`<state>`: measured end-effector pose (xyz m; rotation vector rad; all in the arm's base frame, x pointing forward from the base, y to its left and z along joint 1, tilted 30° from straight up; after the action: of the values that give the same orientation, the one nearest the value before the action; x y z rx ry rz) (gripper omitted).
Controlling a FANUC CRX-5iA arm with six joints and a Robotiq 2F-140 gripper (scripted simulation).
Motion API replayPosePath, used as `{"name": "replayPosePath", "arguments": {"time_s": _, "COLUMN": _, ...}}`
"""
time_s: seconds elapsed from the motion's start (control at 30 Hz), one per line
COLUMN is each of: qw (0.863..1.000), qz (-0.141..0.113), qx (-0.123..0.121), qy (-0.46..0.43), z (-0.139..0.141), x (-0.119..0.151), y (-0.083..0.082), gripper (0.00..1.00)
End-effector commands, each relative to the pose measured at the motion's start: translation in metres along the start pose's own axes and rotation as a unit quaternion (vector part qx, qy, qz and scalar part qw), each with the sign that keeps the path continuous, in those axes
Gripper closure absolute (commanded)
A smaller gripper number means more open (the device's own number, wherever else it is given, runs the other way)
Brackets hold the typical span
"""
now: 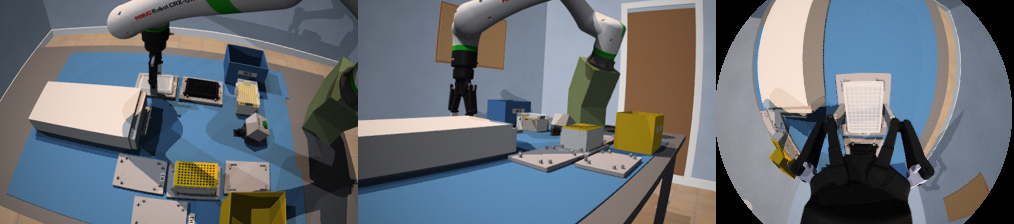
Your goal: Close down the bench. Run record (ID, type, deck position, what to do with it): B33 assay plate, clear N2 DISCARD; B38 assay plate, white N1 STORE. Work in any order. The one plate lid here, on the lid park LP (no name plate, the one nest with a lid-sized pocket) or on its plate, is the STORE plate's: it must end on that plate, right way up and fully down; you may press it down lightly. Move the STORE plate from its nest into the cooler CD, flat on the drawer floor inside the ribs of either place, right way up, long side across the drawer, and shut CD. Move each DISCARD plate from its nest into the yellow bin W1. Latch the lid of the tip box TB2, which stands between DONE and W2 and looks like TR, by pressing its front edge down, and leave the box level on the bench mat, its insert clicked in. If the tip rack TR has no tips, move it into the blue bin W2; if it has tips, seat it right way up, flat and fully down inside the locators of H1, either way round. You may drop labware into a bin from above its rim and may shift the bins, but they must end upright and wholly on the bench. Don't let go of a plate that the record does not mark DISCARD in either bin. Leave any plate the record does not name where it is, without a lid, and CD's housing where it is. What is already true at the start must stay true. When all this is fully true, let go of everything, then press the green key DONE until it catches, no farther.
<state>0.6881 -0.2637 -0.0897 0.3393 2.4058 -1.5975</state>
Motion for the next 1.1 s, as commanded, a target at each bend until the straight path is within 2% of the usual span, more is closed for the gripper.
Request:
{"name": "replayPosePath", "arguments": {"time_s": 0.0, "qw": 1.000, "qz": 0.000, "qx": 0.000, "qy": 0.000, "z": 0.0002, "x": -0.0001, "y": -0.0003, "gripper": 0.39}}
{"name": "replayPosePath", "arguments": {"time_s": 0.43, "qw": 1.000, "qz": 0.000, "qx": 0.000, "qy": 0.000, "z": 0.0002, "x": -0.0001, "y": -0.0003, "gripper": 0.45}}
{"name": "replayPosePath", "arguments": {"time_s": 0.47, "qw": 1.000, "qz": 0.000, "qx": 0.000, "qy": 0.000, "z": 0.0002, "x": -0.0001, "y": -0.0003, "gripper": 1.00}}
{"name": "replayPosePath", "arguments": {"time_s": 1.07, "qw": 1.000, "qz": 0.000, "qx": 0.000, "qy": 0.000, "z": 0.0002, "x": -0.0001, "y": -0.0003, "gripper": 1.00}}
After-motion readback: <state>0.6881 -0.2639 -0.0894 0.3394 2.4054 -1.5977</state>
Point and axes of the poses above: the point where the finger pads meet when closed, its own y axis out along the fingers, its own z axis across the jaws, x = y × z, the point moved 10 cm from there along -y, back along the fingers, and after that the axes turned 10 degrees about -y, right-handed, at the moved point
